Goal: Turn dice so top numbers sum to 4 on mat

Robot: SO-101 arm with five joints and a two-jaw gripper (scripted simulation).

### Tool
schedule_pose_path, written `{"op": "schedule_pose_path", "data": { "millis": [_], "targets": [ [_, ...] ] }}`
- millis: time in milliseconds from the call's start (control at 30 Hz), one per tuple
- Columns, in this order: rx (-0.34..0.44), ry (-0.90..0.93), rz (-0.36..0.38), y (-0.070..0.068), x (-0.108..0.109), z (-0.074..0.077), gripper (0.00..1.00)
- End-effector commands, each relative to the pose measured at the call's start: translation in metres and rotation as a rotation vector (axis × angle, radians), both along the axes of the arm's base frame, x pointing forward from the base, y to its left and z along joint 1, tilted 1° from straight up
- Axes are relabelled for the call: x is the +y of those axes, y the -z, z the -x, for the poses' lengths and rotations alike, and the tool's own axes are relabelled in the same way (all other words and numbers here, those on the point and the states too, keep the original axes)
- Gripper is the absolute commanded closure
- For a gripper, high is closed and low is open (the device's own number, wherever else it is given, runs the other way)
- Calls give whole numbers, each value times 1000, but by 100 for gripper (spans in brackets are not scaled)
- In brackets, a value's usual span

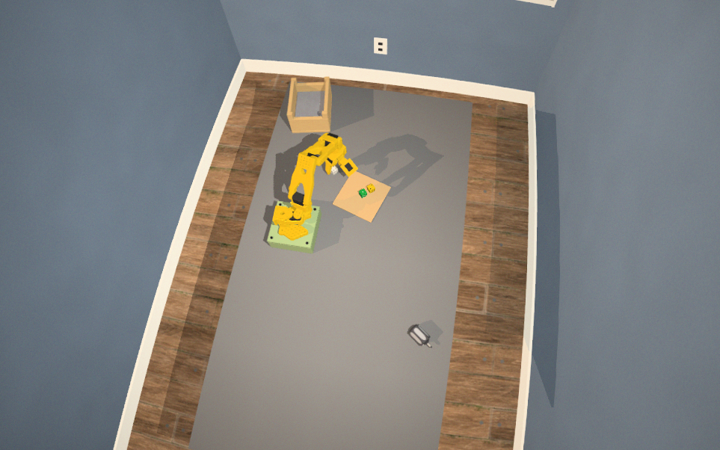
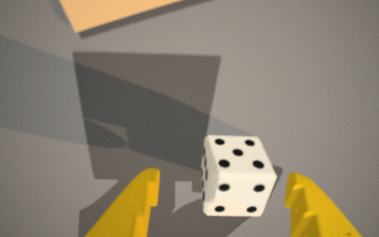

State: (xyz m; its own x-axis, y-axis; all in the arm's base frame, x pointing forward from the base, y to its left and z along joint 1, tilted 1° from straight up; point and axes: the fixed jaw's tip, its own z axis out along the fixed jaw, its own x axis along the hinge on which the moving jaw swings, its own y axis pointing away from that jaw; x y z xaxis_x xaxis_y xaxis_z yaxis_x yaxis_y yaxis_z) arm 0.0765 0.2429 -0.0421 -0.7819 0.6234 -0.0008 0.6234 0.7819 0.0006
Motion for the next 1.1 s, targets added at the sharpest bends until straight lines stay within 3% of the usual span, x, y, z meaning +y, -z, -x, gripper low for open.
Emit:
{"op": "schedule_pose_path", "data": {
  "millis": [0, 567, 1067],
  "targets": [
    [10, -21, 28, 8, -5, 4, 72],
    [9, -22, 28, 8, -7, 6, 76],
    [9, -22, 28, 7, -12, 10, 87]
  ]
}}
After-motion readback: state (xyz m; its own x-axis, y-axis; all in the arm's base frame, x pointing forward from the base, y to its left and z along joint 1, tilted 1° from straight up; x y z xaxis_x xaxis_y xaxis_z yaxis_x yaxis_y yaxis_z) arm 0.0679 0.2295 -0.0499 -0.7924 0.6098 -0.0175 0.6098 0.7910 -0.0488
